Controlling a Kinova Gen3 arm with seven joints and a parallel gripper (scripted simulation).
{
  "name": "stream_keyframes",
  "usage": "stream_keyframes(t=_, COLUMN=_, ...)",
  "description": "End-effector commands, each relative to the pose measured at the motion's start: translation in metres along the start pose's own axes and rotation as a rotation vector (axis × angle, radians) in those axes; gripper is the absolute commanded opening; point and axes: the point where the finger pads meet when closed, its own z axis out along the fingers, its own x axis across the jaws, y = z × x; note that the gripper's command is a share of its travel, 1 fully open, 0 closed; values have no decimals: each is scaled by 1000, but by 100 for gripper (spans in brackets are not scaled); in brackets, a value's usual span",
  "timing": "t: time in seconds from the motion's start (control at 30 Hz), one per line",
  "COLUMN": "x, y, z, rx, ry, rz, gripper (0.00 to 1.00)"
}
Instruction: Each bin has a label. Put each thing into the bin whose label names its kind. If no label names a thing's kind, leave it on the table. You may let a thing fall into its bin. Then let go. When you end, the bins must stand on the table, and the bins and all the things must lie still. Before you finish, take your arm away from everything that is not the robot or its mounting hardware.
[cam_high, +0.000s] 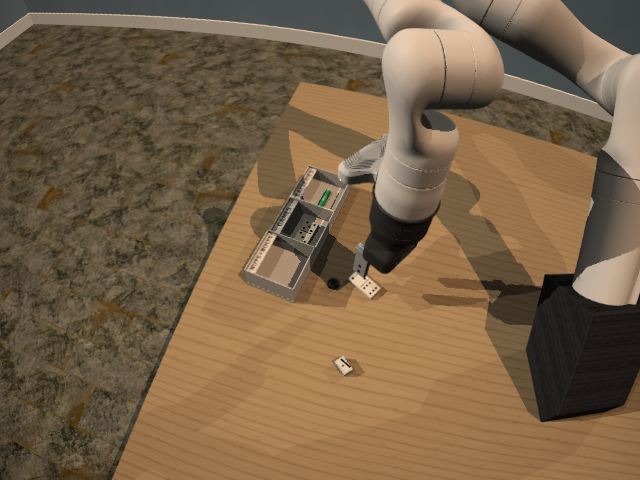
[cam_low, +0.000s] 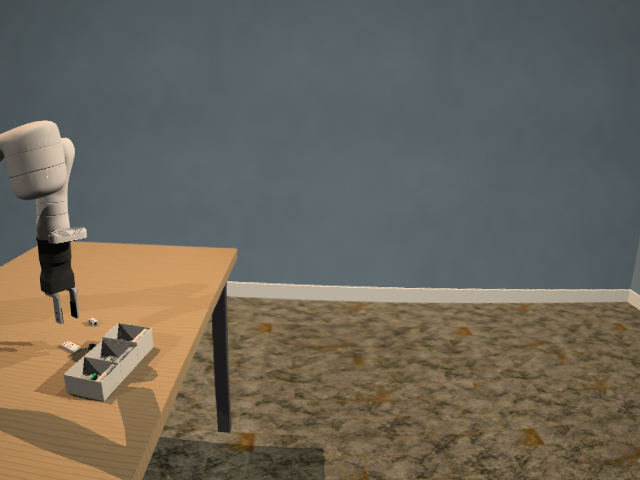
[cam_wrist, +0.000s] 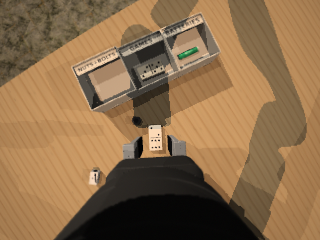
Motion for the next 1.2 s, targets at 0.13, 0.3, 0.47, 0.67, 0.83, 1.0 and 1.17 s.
stream_keyframes(t=0.13, x=0, y=0, z=-1, rx=1, ry=-1, rz=0, gripper=79)
stream_keyframes(t=0.3, x=0, y=0, z=-1, rx=1, ry=-1, rz=0, gripper=79)
stream_keyframes(t=0.47, x=0, y=0, z=15, rx=1, ry=-1, rz=0, gripper=79)
stream_keyframes(t=0.67, x=1, y=2, z=35, rx=1, ry=-1, rz=0, gripper=79)
stream_keyframes(t=0.83, x=1, y=2, z=51, rx=1, ry=-1, rz=0, gripper=79)
stream_keyframes(t=1.0, x=1, y=3, z=54, rx=1, ry=-1, rz=0, gripper=79)
stream_keyframes(t=1.17, x=0, y=2, z=54, rx=1, ry=-1, rz=0, gripper=79)
